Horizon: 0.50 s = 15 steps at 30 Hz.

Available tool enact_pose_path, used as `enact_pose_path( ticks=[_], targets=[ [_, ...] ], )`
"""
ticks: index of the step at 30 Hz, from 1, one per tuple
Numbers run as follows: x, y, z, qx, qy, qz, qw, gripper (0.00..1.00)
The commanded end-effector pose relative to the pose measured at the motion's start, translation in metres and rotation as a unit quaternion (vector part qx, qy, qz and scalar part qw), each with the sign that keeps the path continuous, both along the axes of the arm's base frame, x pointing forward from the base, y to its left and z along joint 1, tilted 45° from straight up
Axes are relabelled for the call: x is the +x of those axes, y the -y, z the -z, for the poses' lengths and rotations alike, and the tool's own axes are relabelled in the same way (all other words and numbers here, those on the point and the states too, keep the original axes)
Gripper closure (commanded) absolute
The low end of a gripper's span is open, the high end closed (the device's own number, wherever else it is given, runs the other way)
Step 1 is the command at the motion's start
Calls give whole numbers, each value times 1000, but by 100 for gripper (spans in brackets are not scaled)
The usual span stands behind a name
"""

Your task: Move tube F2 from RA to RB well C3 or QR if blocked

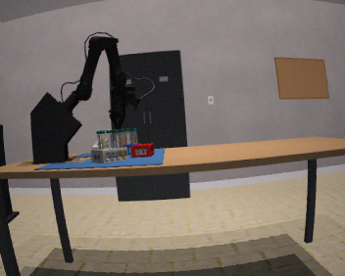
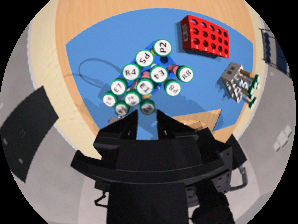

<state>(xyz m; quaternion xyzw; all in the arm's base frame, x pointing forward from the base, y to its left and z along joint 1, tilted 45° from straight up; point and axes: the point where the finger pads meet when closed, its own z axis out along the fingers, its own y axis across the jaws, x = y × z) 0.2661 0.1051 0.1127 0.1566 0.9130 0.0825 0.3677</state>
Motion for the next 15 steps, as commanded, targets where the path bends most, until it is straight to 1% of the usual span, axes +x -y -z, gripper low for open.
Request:
enact_pose_path(
  ticks=[1, 4, 6, 7, 8, 11, 14, 15],
  targets=[
    [2, -1, 1, 4, 6, -3, 1000, 70],
    [1, 2, 9, -3, -4, -1, 1000, 70],
    [1, 2, 9, -3, -4, -1, 1000, 70],
    [9, -4, -10, 12, 19, -1, 1000, 70],
    [10, -4, -11, 12, 20, -1, 1000, 70],
    [9, -2, -3, 6, 10, -1, 1000, 70],
    [7, -2, 0, 6, 9, -2, 1000, 70],
    [6, -1, 4, 2, 4, -2, 1000, 70]
  ],
)
